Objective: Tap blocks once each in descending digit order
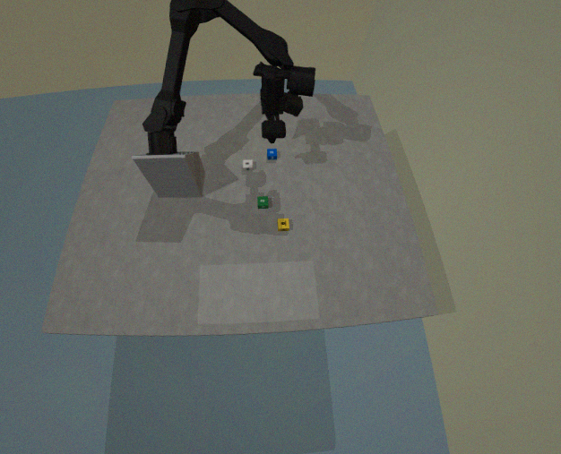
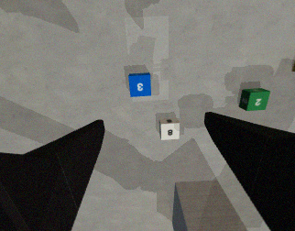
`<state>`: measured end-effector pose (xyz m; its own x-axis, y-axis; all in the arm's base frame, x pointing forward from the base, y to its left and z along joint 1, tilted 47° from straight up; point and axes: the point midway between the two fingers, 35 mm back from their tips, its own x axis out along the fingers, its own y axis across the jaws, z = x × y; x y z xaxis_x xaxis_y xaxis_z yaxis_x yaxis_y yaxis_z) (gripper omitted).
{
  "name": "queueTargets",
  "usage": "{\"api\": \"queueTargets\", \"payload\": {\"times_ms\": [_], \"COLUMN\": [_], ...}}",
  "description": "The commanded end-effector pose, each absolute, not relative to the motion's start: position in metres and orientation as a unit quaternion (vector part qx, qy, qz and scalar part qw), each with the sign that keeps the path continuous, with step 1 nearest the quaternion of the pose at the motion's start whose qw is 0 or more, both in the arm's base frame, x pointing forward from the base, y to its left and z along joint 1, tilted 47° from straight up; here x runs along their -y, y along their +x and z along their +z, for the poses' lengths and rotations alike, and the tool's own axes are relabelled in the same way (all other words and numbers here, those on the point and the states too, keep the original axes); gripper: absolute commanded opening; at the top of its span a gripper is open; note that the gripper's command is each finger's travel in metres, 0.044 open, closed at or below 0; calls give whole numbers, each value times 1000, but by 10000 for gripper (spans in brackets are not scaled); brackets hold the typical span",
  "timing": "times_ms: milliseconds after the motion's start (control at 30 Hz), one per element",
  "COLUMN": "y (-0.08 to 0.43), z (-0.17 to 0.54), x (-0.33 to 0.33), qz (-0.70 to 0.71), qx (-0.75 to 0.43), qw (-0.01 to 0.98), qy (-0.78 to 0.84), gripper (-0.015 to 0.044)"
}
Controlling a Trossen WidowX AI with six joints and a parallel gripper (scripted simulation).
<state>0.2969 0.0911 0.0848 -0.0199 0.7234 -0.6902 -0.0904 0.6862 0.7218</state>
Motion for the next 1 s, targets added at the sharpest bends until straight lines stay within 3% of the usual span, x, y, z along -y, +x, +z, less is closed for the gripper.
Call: {"api": "queueTargets", "payload": {"times_ms": [0,200,433,667,967], "y": [297,315,348,344,342], "z": [85,65,-6,-88,-96], "x": [-92,-69,5,77,83], "qz": [311,305,299,306,307], "qx": [-644,-645,-647,-644,-644], "qw": [653,656,659,657,657], "qy": [250,246,241,244,245], "gripper": [400,400,400,400,400]}}
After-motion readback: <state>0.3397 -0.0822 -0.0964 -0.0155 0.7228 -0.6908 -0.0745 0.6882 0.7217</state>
